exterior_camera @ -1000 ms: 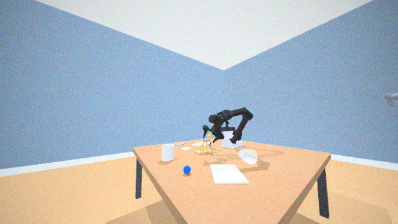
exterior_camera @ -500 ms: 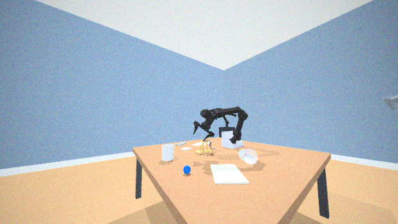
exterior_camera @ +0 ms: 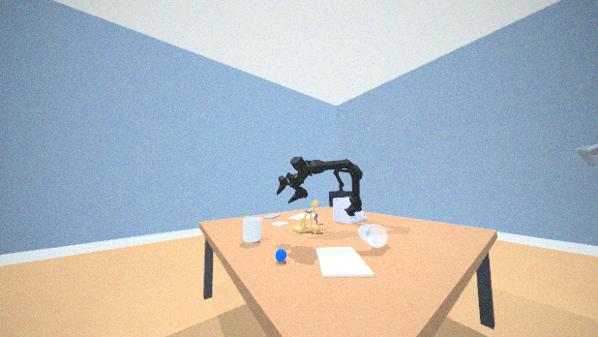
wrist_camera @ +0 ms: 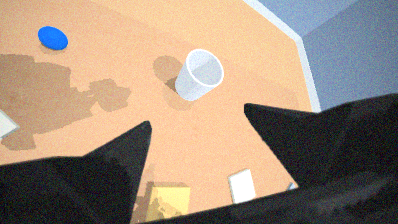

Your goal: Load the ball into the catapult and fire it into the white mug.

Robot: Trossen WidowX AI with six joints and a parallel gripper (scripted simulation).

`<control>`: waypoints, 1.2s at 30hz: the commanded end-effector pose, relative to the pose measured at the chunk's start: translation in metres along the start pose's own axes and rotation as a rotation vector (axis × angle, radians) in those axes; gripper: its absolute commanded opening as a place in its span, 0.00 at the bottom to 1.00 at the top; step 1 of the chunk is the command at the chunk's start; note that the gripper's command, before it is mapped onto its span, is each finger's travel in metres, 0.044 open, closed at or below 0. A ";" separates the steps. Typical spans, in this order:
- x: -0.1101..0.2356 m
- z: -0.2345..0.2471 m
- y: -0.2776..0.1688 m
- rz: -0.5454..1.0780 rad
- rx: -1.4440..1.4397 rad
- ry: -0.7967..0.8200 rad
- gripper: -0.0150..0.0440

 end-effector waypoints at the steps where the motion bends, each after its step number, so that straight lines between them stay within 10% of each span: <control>1: -0.001 -0.020 0.003 -0.064 -0.083 0.018 1.00; 36: 0.006 -0.098 0.005 -0.293 -0.405 0.143 1.00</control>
Point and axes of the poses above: the point midway between the two fingers, 35 mm back from their tips, its own x axis back along the fingers, its own z axis across the jaws, y = z × x, the point moved 9 cm from there along x, back along the fingers, and after that the axes turned 2 degrees about x, right-handed, at the moved point
